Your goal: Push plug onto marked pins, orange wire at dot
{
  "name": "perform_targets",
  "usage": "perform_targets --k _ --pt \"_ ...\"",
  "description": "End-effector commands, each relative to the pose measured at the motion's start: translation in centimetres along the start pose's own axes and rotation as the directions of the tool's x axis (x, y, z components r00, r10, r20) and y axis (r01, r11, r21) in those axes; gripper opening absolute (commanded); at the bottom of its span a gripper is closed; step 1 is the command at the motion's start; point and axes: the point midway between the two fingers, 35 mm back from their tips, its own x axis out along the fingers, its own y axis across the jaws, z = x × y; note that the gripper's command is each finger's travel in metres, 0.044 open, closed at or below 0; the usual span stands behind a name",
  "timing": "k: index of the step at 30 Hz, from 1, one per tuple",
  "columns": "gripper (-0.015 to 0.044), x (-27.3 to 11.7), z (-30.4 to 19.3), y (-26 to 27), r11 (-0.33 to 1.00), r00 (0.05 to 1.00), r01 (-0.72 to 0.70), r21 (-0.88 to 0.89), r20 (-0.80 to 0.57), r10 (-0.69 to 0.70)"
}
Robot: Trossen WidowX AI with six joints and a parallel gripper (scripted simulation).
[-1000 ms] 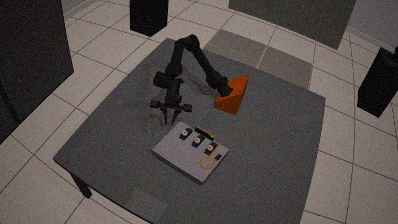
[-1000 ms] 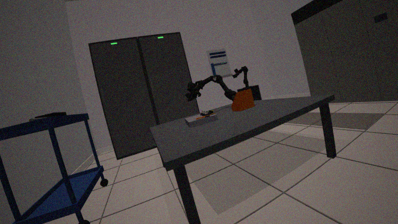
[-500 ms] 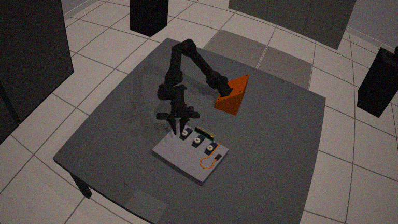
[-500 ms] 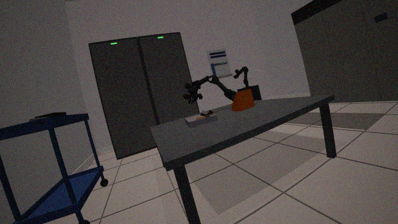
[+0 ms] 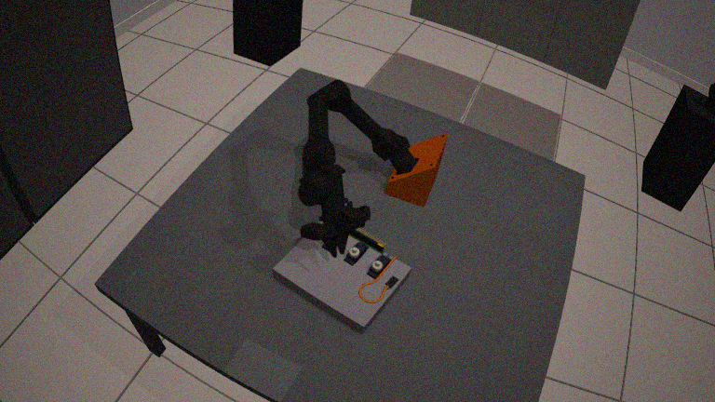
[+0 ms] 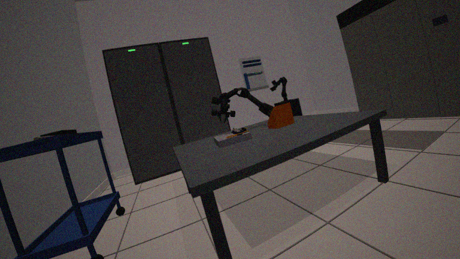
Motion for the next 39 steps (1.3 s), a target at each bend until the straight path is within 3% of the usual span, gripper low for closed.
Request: perform_targets --k 1,10,19,39 --pt "0.0115 0.8 0.9 0.4 0.993 0.999 -0.041 -0.11 -0.026 0.039" --pt "0.0115 2.7 2.9 2.0 0.917 0.987 -0.159 -0.365 -0.095 0.133" --pt "0.0115 4.5 4.7 3.8 0.761 0.962 -0.274 -0.589 -0.176 0.21" --pt "0.0115 7.7 8.3 8.2 0.185 0.873 -0.447 -0.875 -0.382 0.303"
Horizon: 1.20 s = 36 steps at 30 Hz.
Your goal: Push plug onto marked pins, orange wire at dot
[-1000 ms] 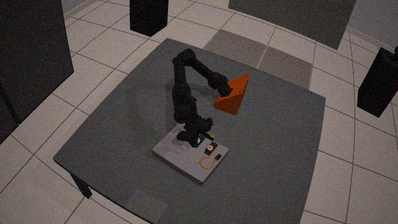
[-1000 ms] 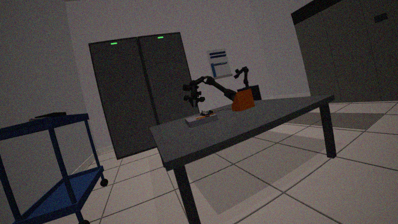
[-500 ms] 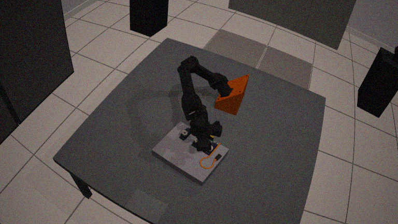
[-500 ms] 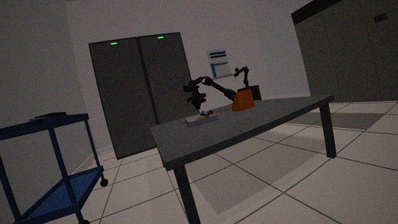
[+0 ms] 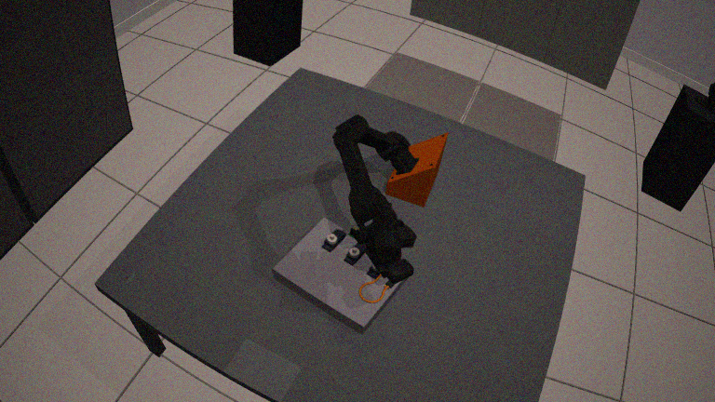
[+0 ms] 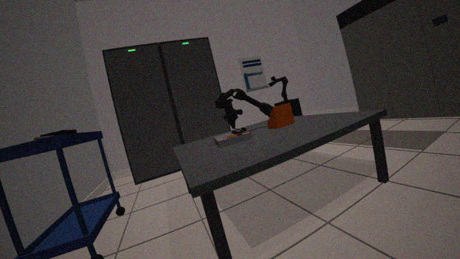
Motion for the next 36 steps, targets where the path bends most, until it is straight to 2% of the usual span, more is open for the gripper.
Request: perform_targets --k 1,9,36 --pt "0.0115 0.4 0.8 -0.6 0.992 0.999 -0.044 -0.121 -0.012 0.043" --pt "0.0115 1.4 2.6 -1.5 0.928 0.991 -0.132 -0.349 -0.032 0.128" --pt "0.0115 5.3 2.5 -1.0 0.926 0.991 -0.135 -0.354 -0.034 0.131"
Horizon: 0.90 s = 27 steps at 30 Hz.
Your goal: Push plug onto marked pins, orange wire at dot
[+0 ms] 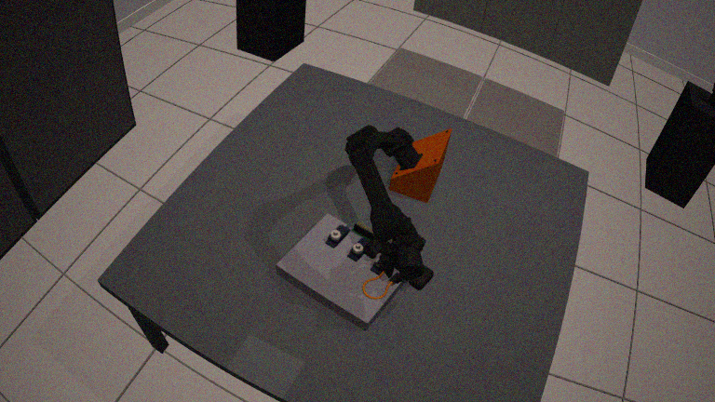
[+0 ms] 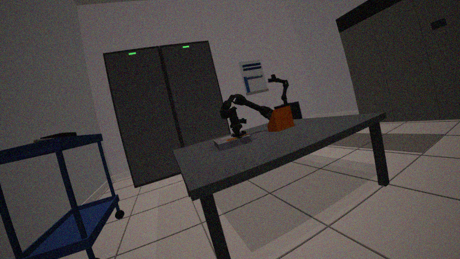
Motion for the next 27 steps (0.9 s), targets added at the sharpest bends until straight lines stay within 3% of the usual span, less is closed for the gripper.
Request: perform_targets --k 1,9,21,27 --pt "0.0089 0.2 0.0 0.0 1.0 1.0 -0.003 -0.006 -0.005 0.003" --pt "0.0 0.1 0.0 0.0 1.0 1.0 -0.003 -0.006 -0.005 0.003" --pt "0.0 -5.3 0.1 -0.1 1.0 1.0 -0.002 -0.006 -0.004 0.001" --pt "0.0 -5.7 0.2 0.0 1.0 1.0 -0.001 0.026 -0.004 0.001"
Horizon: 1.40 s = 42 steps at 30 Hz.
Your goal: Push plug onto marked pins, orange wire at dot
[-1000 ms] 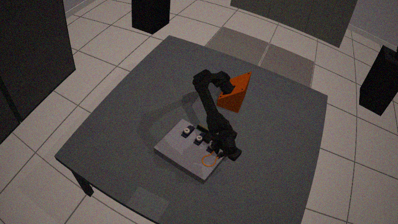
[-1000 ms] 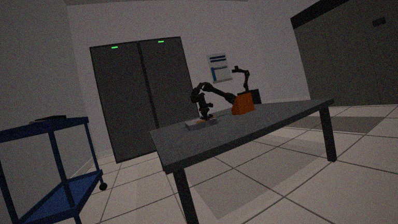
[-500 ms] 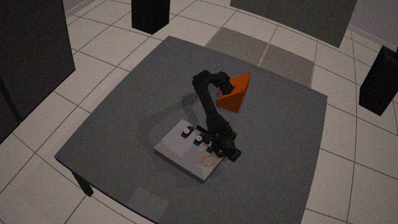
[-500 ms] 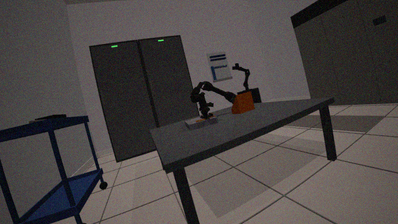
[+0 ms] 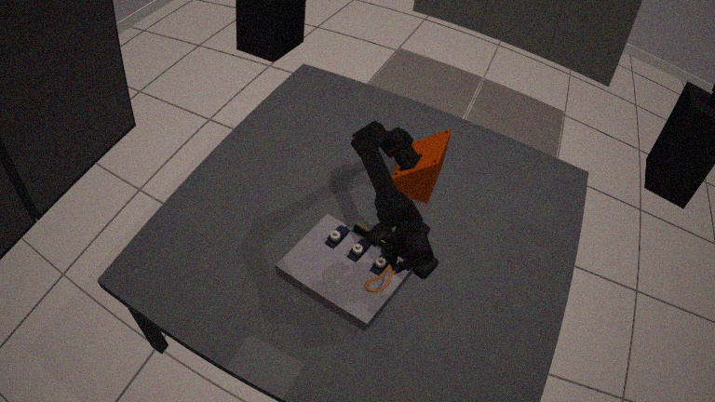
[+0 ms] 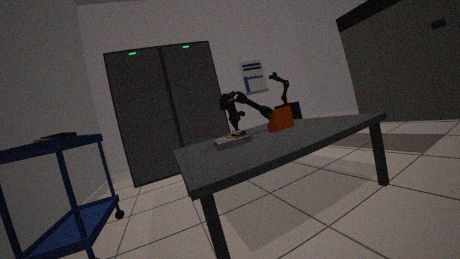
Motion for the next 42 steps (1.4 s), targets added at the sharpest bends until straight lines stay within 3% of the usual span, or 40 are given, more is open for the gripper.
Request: perform_targets --k 1,10,20,31,42 --pt "0.0 -0.3 0.2 0.2 0.999 1.0 0.003 0.047 0.005 -0.003" --pt "0.0 -0.7 1.4 0.8 0.944 1.0 0.002 0.329 0.006 -0.004" --pt "0.0 -1.1 2.9 1.7 0.788 1.0 0.0 0.616 0.006 -0.005" --pt "0.0 -1.4 4.7 2.7 0.52 1.0 -0.003 0.854 0.007 -0.005" --pt "0.0 -1.6 6.5 3.9 0.184 1.0 -0.007 0.983 0.008 -0.005"
